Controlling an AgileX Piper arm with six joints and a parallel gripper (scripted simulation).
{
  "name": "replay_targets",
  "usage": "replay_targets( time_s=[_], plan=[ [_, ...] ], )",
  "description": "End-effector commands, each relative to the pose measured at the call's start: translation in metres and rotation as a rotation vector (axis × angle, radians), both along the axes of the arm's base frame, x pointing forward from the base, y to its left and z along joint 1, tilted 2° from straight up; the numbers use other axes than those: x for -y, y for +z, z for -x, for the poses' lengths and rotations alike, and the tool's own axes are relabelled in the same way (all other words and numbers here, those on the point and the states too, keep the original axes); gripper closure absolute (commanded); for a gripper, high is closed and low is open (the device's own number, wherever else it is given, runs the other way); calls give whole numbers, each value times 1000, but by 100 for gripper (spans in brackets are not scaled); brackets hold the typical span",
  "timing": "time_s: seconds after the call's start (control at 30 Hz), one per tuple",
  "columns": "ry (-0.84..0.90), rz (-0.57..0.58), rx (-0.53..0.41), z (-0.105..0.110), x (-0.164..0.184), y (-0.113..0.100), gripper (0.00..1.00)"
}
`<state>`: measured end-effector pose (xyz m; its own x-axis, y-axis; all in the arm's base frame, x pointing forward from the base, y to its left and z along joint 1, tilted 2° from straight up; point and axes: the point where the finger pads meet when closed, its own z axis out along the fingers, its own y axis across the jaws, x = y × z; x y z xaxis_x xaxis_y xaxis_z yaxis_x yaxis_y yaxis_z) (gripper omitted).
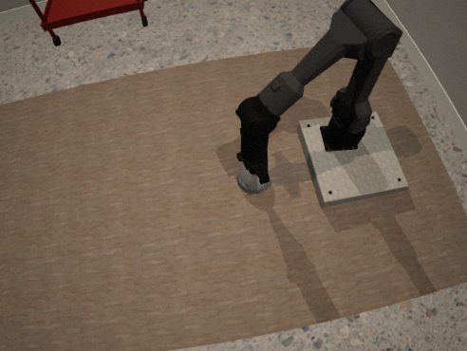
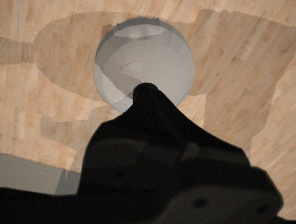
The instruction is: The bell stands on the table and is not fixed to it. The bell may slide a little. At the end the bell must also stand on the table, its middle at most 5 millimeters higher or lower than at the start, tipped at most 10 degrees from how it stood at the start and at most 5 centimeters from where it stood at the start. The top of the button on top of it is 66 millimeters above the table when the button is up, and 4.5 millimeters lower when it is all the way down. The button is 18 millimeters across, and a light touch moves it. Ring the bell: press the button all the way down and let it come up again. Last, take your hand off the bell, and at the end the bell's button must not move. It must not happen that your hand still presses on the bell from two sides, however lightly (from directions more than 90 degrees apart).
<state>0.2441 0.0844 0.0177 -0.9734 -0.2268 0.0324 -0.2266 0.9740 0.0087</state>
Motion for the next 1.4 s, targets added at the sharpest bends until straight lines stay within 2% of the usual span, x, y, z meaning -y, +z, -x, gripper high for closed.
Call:
replay_targets(
  time_s=[0.0,0.47,0.87,1.37],
  plan=[
    [0,0,-5,1,0,-2,100],
    [0,0,-5,1,0,-2,100],
    [0,-2,2,-1,-1,12,100],
    [0,-1,2,-2,0,53,100]
  ],
)
